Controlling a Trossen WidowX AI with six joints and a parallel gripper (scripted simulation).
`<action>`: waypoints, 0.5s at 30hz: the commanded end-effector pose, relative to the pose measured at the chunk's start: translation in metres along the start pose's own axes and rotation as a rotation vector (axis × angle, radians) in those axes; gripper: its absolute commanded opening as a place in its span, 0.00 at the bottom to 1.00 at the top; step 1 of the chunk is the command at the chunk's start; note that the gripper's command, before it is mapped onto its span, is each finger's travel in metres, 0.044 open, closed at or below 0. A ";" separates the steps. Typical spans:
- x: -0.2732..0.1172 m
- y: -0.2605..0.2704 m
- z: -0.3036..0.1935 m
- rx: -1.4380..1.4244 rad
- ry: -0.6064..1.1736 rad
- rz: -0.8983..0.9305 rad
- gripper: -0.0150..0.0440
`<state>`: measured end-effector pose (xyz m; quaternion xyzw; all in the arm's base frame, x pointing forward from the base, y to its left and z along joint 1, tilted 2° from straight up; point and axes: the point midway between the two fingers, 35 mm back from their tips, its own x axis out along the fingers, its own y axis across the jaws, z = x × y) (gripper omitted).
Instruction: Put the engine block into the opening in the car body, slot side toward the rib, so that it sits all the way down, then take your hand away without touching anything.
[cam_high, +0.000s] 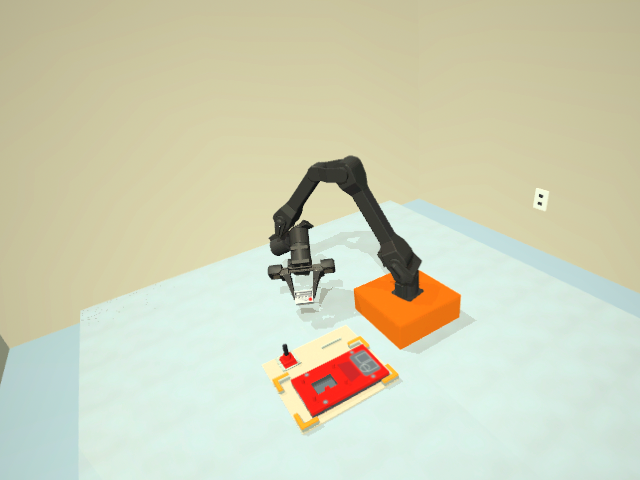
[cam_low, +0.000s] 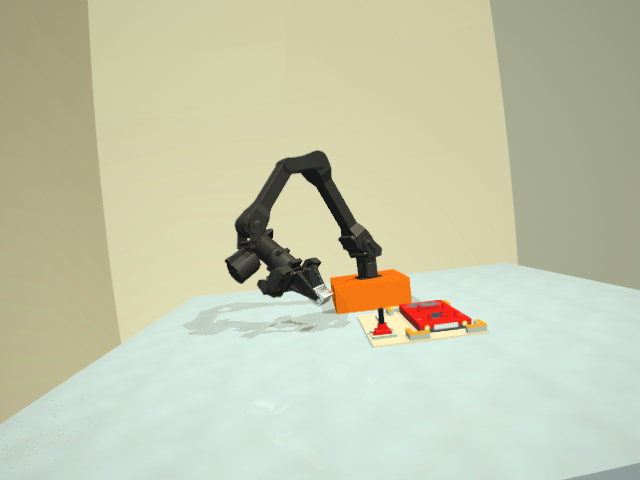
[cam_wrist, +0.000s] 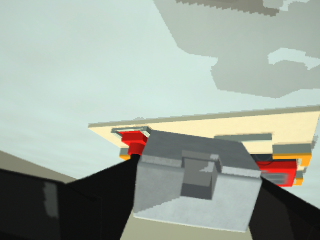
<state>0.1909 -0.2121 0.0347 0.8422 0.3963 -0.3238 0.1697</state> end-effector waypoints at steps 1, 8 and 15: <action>0.007 -0.001 0.006 0.001 0.009 -0.001 0.25; 0.016 -0.001 0.016 0.001 0.009 -0.001 0.25; 0.024 -0.001 0.026 0.001 0.009 -0.001 0.25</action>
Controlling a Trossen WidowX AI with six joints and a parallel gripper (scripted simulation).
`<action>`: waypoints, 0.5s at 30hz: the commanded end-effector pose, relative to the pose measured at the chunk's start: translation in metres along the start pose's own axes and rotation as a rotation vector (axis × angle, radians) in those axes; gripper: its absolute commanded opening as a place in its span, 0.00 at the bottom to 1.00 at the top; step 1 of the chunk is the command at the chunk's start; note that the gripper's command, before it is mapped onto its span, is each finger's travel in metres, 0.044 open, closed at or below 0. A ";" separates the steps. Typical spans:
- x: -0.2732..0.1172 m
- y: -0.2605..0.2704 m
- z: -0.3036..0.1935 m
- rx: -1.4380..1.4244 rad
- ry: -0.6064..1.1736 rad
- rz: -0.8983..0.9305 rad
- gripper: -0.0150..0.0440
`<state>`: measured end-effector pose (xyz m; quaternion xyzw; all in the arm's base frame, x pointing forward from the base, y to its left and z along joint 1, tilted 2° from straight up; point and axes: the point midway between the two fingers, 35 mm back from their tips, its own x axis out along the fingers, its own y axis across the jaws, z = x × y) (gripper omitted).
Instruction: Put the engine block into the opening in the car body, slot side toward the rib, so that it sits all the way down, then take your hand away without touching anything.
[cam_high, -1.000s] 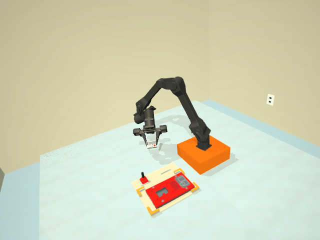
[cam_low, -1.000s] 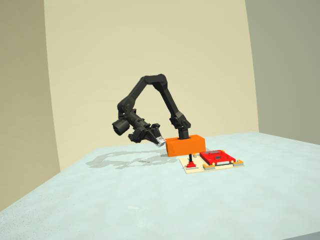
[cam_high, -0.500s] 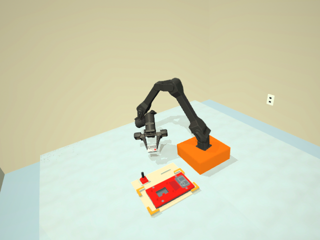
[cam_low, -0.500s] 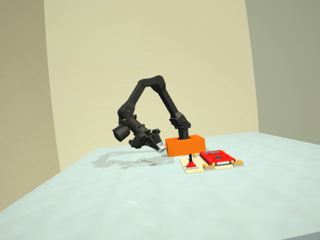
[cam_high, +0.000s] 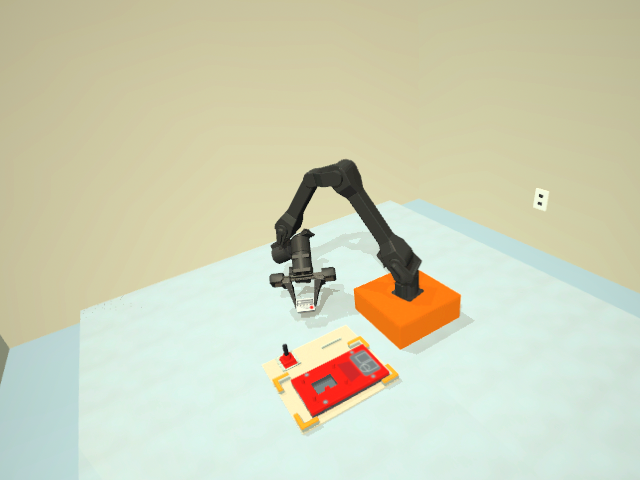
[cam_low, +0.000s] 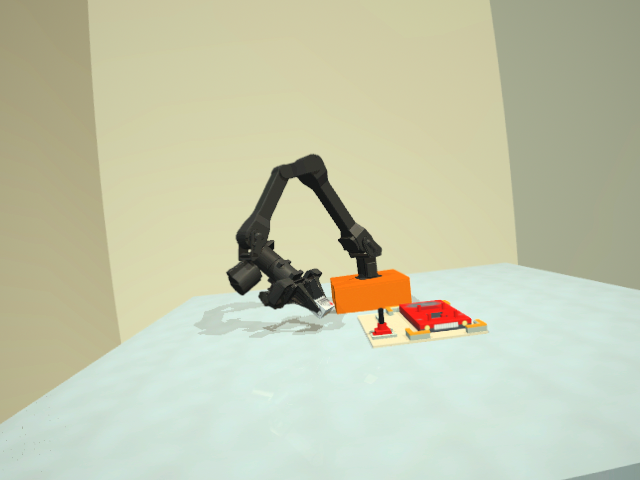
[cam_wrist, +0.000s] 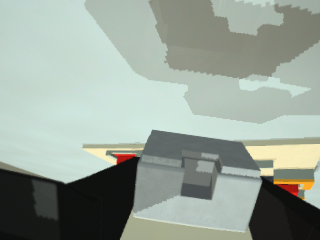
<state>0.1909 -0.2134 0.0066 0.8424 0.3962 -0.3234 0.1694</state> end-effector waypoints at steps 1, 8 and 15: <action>0.007 -0.001 0.006 0.001 0.008 -0.001 0.25; 0.015 -0.001 0.016 0.001 0.008 -0.001 0.25; 0.024 -0.001 0.026 0.001 0.008 -0.001 0.25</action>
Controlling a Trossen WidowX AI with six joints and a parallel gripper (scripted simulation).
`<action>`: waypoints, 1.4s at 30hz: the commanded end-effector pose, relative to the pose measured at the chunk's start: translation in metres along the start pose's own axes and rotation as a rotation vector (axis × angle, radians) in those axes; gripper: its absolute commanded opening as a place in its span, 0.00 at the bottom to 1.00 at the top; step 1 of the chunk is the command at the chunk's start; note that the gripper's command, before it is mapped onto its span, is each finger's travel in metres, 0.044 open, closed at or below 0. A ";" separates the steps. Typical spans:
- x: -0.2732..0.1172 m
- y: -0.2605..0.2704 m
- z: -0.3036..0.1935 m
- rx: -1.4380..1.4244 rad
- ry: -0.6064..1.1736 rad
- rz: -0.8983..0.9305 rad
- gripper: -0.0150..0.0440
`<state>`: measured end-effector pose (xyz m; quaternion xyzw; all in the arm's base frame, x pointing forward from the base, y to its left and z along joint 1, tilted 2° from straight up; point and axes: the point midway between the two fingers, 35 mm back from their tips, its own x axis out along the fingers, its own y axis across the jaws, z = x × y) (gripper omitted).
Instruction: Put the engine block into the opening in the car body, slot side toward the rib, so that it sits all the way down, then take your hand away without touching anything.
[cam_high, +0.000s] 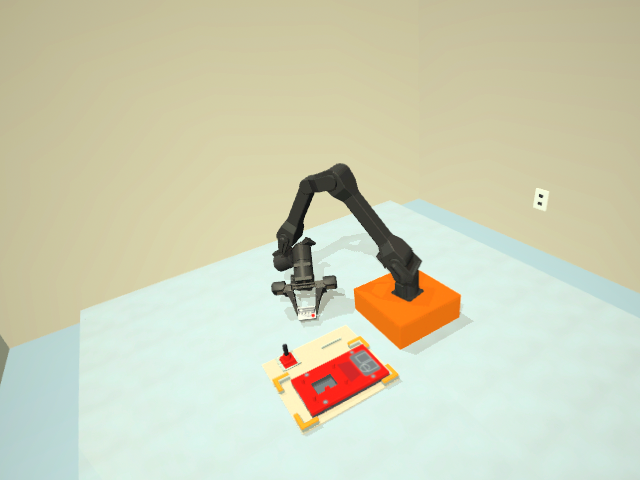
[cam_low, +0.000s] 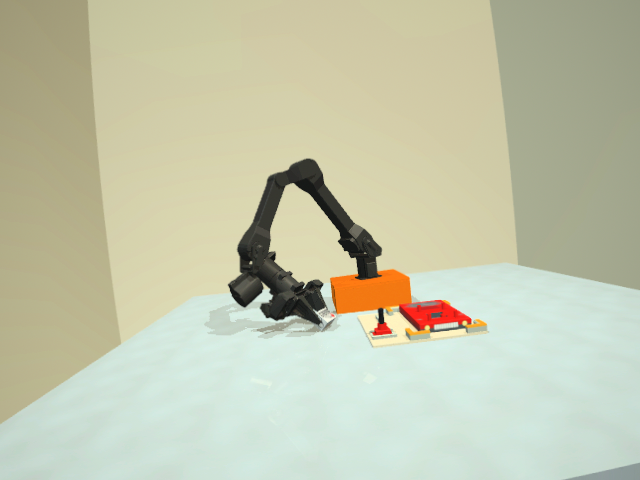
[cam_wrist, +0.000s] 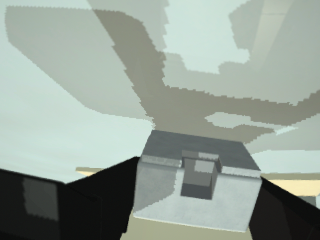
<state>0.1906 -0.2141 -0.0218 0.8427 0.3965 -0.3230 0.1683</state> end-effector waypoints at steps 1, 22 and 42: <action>0.006 -0.001 0.006 -0.001 0.006 0.000 0.25; 0.003 0.000 0.002 0.005 0.010 0.003 1.00; -0.042 0.000 -0.002 -0.001 0.004 0.000 1.00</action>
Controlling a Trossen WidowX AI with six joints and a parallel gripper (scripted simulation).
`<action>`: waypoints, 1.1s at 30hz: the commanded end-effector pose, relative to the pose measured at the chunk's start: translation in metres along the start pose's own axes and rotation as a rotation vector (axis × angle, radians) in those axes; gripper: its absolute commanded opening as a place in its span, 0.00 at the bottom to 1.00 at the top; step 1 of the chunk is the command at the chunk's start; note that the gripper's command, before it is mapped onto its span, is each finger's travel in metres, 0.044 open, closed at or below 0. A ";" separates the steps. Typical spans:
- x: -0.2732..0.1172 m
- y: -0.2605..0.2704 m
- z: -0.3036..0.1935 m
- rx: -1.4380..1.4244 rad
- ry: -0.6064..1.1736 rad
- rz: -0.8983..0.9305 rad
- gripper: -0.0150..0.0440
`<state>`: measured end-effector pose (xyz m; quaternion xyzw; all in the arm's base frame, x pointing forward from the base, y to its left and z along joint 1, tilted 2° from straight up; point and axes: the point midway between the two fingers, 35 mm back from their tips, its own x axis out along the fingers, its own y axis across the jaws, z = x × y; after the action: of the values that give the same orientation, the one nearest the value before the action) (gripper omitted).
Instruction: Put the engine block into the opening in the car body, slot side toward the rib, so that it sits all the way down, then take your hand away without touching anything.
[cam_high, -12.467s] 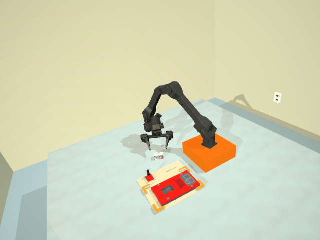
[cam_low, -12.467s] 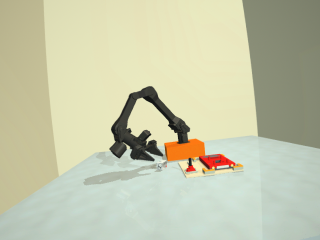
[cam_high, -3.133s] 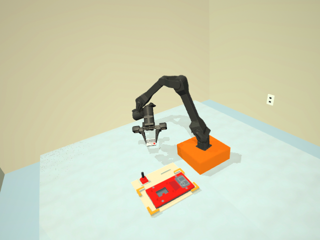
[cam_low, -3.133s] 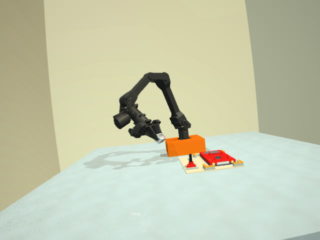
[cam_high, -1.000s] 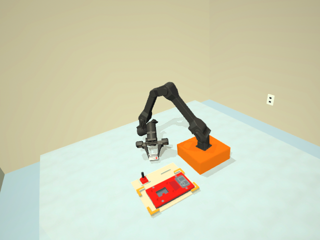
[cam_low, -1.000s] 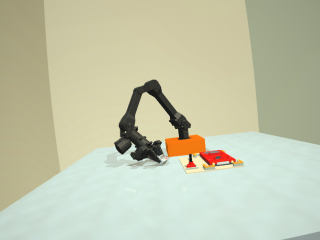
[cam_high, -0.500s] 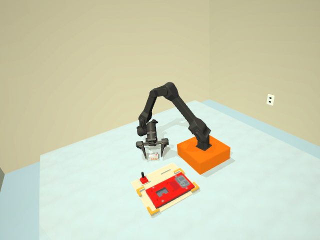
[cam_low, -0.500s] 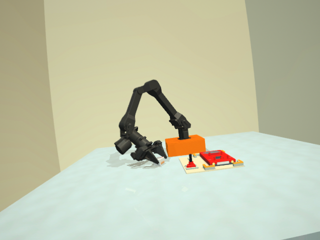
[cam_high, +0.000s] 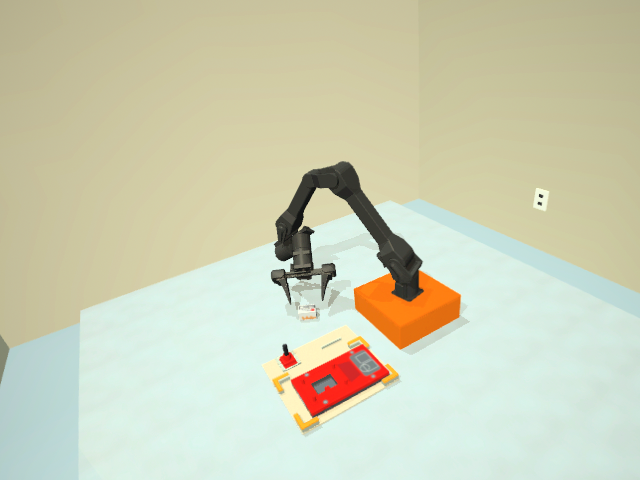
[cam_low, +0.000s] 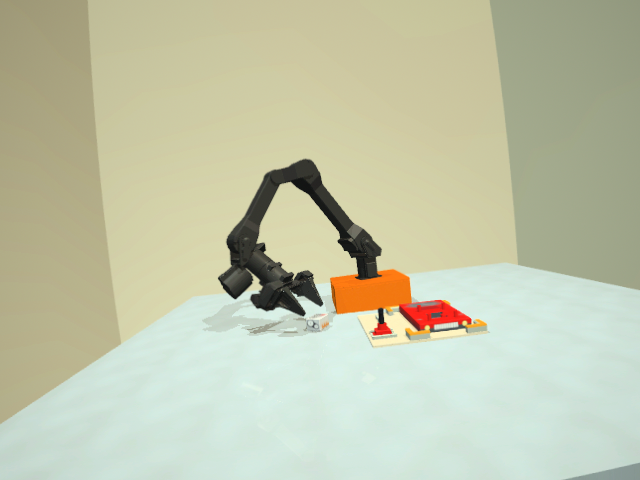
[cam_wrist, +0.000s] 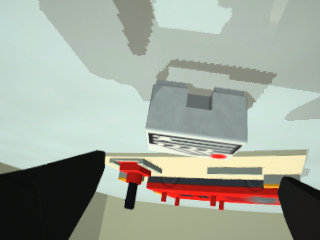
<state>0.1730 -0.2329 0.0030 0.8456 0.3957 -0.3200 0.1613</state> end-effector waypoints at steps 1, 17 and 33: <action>-0.007 0.001 -0.002 -0.012 -0.008 0.000 1.00; -0.003 0.000 -0.001 -0.002 -0.001 -0.001 1.00; 0.003 -0.004 -0.006 0.226 -0.130 -0.051 1.00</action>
<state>0.1742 -0.2284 0.0038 0.8340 0.3810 -0.3849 0.1055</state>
